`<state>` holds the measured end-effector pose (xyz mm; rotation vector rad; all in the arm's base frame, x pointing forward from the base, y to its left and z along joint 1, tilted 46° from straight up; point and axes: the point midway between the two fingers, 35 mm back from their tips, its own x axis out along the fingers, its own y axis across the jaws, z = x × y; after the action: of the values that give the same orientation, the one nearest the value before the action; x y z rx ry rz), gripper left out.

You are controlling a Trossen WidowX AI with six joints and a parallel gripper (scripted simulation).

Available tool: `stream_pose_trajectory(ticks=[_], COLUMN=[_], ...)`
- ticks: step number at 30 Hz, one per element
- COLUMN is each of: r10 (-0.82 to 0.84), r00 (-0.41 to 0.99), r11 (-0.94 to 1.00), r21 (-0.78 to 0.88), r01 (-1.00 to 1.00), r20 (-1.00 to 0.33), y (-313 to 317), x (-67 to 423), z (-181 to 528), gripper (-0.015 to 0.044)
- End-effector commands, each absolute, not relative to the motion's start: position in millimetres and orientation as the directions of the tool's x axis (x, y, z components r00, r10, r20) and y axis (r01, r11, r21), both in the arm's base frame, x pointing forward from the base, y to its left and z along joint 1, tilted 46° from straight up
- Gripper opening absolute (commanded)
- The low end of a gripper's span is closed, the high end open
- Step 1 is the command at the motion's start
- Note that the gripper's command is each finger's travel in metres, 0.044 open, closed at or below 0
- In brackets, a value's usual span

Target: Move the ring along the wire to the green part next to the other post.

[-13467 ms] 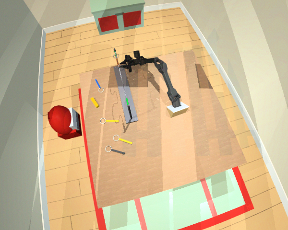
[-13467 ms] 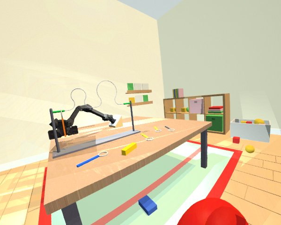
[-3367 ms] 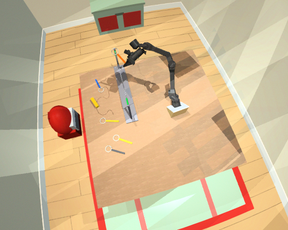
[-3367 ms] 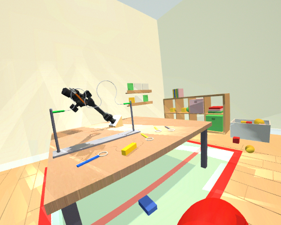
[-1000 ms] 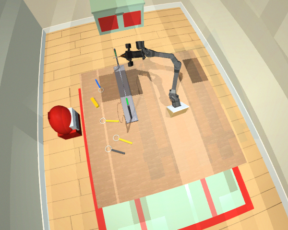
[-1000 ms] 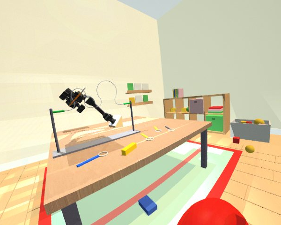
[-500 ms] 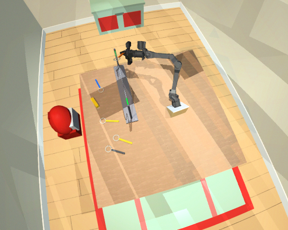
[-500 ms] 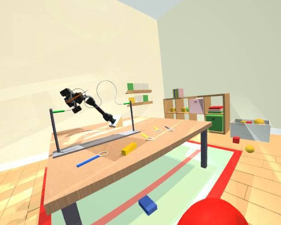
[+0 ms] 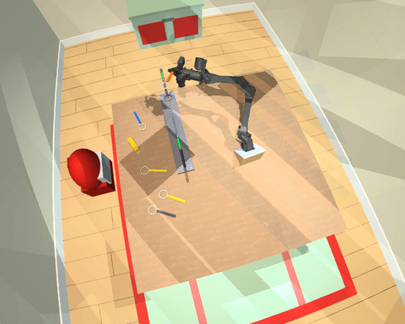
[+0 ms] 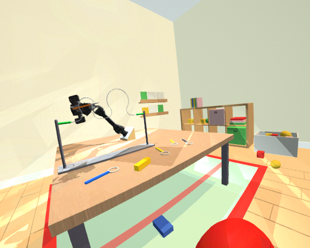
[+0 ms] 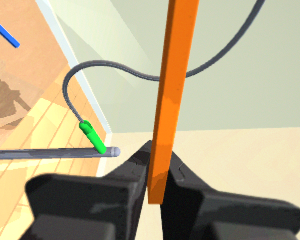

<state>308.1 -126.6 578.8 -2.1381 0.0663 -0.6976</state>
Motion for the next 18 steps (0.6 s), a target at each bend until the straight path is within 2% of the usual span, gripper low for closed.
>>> stream_pose_trajectory(ticks=[1, 18], r10=[-0.25, -0.094], r00=[0.839, 0.824], r11=[-0.695, -0.891], r21=[-0.693, -0.417], r01=[0.192, 0.181], r20=[0.484, 0.559], y=[-122.9, -106.0], x=[308.0, 305.8], z=[582.7, 596.7], gripper=[-0.015, -0.015])
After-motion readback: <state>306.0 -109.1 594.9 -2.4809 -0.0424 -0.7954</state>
